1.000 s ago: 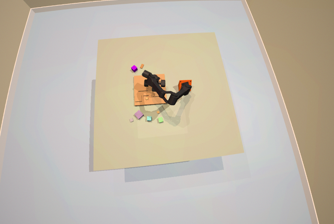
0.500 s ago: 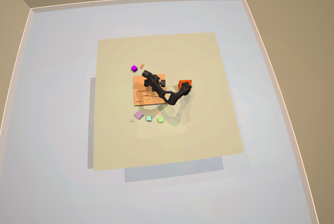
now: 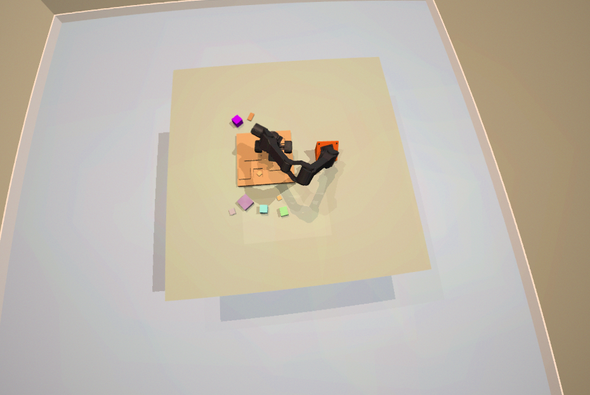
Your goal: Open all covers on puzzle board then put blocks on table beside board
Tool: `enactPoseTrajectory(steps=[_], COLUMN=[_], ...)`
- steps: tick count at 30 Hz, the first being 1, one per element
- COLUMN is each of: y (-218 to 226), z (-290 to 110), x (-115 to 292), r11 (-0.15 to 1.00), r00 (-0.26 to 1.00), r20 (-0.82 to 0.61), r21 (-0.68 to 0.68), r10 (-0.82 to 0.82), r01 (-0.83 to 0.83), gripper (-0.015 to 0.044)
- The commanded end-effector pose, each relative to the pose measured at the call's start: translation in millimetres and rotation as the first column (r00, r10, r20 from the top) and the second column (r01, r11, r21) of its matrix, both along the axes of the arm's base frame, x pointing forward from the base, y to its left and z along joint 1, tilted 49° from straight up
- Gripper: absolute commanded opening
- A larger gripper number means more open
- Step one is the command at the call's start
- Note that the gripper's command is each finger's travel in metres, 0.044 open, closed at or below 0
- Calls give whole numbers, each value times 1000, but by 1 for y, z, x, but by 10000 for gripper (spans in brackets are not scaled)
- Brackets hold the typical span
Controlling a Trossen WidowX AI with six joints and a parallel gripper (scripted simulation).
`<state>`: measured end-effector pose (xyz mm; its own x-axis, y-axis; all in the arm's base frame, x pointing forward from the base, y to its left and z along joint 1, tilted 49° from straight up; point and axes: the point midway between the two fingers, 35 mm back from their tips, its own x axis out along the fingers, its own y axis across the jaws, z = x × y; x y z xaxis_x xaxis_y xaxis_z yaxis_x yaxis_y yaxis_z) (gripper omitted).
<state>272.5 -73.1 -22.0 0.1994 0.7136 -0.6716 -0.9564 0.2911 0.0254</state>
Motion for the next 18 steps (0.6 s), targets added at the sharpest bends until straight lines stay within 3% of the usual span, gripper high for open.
enactPoseTrajectory(steps=[1, 8, 13, 18], y=[-1, -7, -18, -37], z=[1, 7, 16, 33], x=[0, -2, -4, -9], r11=[1000, 1000, 1000, 1000], r00=[1000, 1000, 1000, 1000], r20=[0, 0, -2, -1], r21=[0, 3, 4, 2], r10=[2, 4, 1, 4], r01=[-2, -4, -1, -4], gripper=[0, 0, 131, 144])
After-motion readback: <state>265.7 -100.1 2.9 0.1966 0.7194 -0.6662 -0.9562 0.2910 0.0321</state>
